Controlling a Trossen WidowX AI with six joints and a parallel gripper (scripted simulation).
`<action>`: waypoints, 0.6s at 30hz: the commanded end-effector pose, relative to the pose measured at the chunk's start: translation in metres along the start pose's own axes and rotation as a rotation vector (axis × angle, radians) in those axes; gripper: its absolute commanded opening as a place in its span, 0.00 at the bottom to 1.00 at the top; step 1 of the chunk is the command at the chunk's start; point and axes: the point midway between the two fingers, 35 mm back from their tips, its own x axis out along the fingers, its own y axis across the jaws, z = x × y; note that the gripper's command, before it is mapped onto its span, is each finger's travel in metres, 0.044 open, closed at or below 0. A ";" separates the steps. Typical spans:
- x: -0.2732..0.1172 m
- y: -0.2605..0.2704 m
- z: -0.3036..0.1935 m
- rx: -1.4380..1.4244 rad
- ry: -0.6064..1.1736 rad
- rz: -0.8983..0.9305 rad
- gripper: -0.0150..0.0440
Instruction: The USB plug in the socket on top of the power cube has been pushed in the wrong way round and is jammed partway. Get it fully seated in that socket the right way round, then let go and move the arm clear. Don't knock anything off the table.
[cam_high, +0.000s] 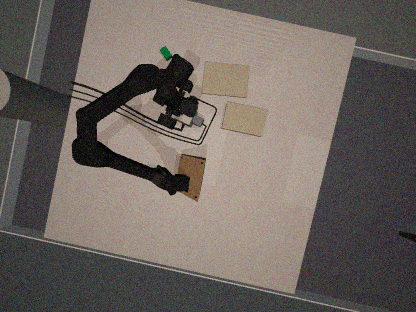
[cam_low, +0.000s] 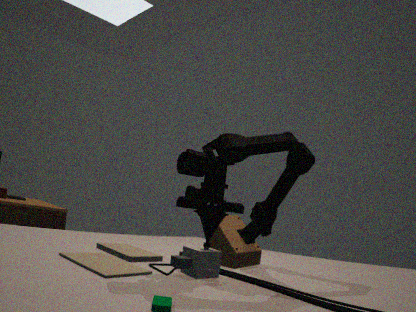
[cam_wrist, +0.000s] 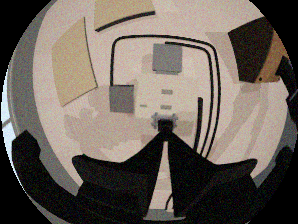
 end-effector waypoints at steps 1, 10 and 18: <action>0.001 0.000 -0.001 0.003 0.004 0.002 0.25; 0.002 0.000 -0.001 0.003 0.004 0.002 0.25; 0.003 0.000 -0.001 0.003 0.004 0.002 0.25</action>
